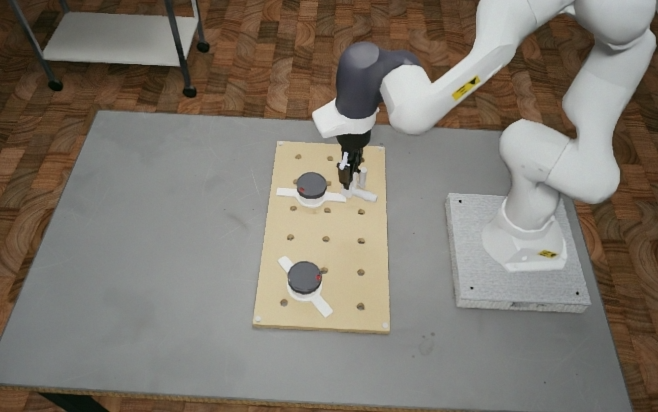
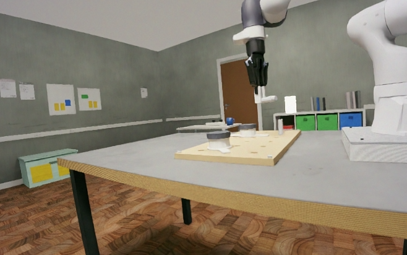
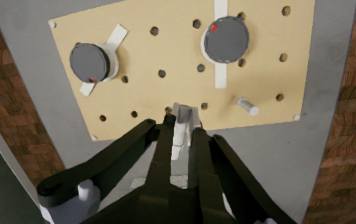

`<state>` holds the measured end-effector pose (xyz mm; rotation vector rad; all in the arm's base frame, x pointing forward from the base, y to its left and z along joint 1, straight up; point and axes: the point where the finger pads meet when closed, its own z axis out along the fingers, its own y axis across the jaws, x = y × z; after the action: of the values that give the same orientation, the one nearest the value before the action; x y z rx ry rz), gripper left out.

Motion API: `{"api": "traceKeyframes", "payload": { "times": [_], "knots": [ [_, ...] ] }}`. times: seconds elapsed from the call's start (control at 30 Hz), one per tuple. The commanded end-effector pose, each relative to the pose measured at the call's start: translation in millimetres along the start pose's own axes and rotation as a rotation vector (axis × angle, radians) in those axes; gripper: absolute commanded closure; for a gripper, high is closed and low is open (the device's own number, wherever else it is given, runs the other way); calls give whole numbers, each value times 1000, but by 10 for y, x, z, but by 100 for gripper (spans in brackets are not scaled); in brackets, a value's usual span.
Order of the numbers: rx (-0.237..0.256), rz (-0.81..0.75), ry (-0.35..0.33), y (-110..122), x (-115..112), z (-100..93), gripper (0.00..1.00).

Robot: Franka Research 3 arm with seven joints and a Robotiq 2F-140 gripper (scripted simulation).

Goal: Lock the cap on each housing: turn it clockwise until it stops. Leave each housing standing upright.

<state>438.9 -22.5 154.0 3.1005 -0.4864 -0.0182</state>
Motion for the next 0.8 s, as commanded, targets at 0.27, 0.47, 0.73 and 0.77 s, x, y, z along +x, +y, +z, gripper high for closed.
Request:
{"api": "traceKeyframes", "payload": {
  "times": [0.27,0.47,0.73,0.77],
  "knots": [
    [6,283,10,-32,11,-10,90],
    [6,296,10,-32,11,-10,90],
    [6,326,10,-32,11,-10,90],
    [7,339,10,-32,11,-10,90]
  ]
}}
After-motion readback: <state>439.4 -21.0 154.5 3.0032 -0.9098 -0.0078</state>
